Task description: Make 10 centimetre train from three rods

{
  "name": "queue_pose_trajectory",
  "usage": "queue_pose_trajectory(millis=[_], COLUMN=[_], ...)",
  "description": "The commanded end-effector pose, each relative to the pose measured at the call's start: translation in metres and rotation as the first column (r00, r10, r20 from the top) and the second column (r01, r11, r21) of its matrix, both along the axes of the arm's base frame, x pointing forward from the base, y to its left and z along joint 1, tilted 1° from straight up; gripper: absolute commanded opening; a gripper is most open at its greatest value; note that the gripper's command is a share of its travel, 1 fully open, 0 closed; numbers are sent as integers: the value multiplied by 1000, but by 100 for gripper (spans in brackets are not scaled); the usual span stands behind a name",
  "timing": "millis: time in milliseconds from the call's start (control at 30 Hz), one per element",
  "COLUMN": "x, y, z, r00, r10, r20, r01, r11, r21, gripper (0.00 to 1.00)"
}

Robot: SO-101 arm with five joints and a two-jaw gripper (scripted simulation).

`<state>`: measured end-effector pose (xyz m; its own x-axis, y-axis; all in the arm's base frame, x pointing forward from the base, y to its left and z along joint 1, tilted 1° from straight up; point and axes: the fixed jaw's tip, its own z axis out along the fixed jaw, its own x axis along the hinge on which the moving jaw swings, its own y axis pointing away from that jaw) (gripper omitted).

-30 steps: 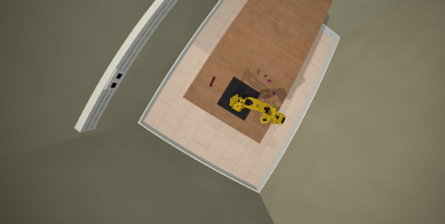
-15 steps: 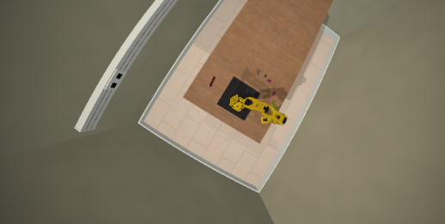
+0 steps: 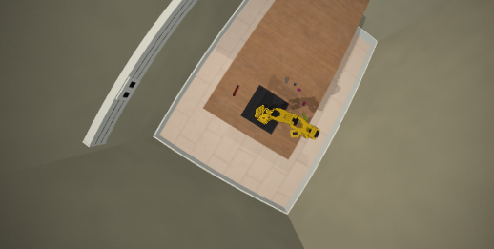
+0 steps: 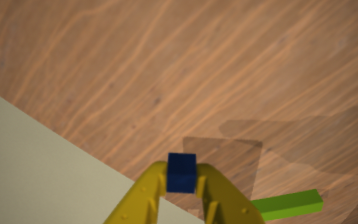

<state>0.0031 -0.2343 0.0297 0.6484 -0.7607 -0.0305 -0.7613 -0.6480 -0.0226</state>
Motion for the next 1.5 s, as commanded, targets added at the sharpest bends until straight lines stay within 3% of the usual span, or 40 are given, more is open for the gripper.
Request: queue_pose_trajectory(millis=[0,333,567,833,900,1167,1400,1467], x=[2,10,28,62,62,108,151,151], y=[-2,-2,0,7,7,26,57,57], z=[5,5,5,4,4,2,1,1], r00=[1000,1000,1000,998,998,992,983,983], r10=[3,-7,-27,-67,-67,-123,-182,-182], r20=[2,1,-1,-6,-6,-12,-19,-19], r01=[-2,7,27,67,67,123,181,181], r11=[1000,1000,999,998,998,992,983,983], r21=[-19,-19,-18,-17,-17,-18,-22,-22], gripper=[0,0,0,0,0,0,0,0])
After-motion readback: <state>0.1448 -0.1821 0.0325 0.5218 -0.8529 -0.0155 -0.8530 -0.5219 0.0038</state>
